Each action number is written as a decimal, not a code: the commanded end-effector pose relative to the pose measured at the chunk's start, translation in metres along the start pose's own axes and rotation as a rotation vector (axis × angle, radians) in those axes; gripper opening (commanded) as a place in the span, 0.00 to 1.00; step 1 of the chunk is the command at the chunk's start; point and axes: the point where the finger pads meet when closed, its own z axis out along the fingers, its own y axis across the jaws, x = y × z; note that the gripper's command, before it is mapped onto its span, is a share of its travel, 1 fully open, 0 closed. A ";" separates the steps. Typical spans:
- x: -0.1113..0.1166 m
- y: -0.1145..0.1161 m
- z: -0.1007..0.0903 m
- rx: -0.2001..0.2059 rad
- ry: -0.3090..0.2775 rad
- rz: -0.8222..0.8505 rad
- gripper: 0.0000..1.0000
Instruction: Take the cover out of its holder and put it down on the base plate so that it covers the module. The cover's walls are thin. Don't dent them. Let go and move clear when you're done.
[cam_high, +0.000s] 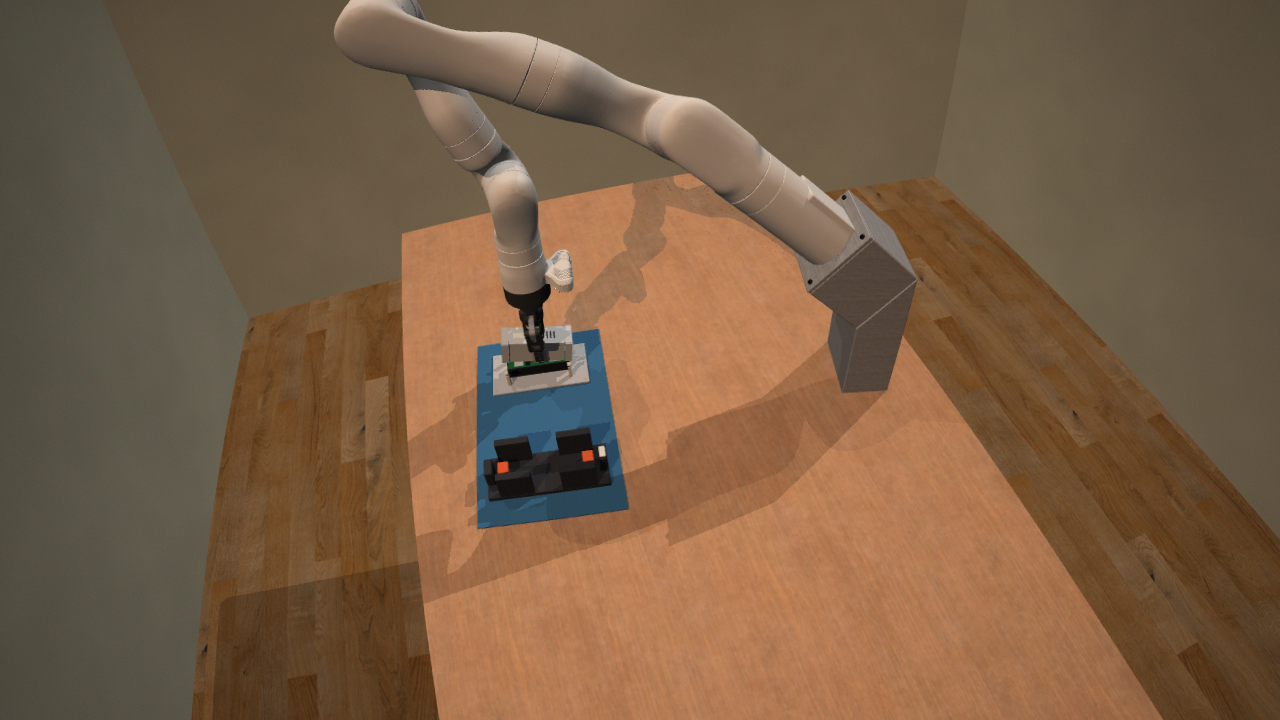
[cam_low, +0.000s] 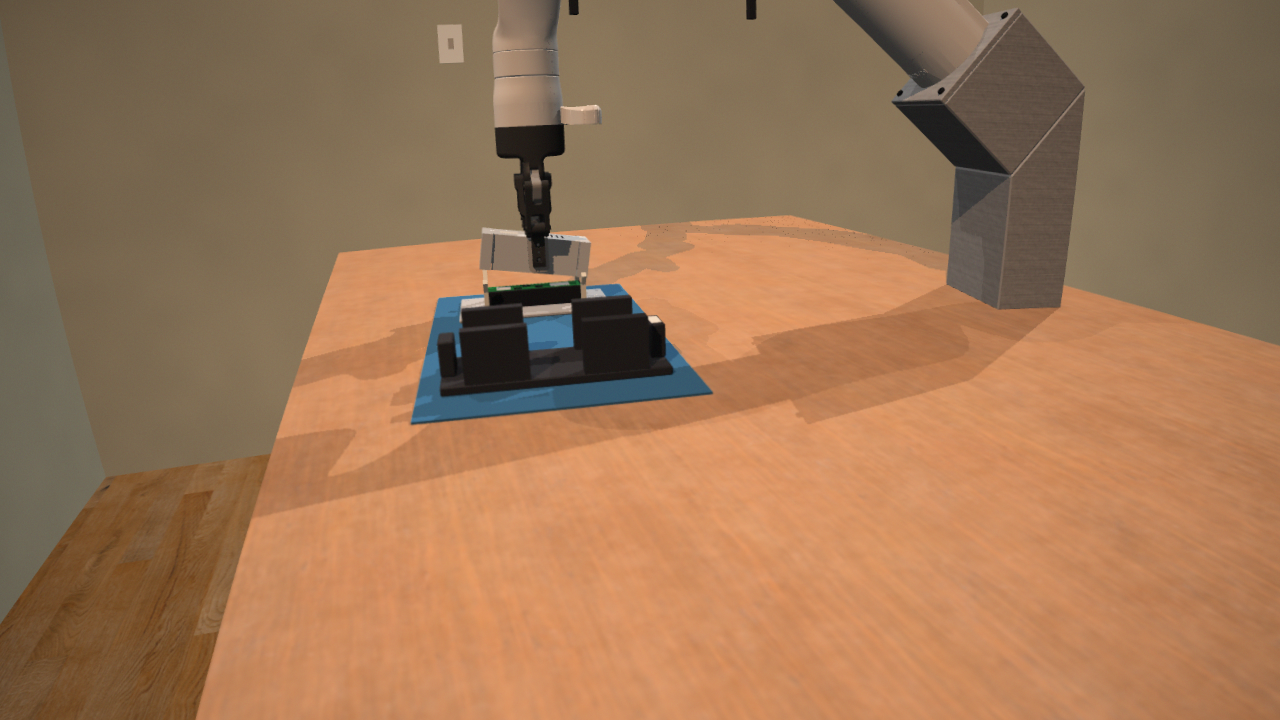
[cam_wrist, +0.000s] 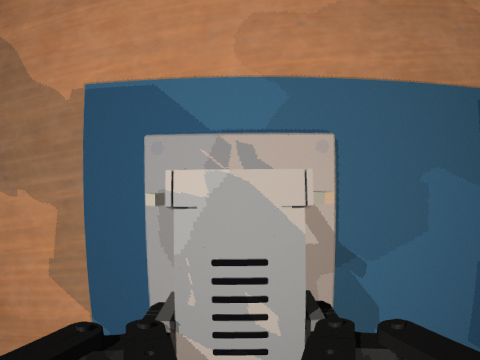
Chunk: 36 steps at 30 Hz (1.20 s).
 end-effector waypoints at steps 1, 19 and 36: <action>0.000 0.000 0.001 0.000 -0.001 0.000 0.00; -0.001 0.000 0.013 -0.001 -0.003 0.001 0.00; 0.000 0.000 0.011 0.000 -0.001 0.000 0.00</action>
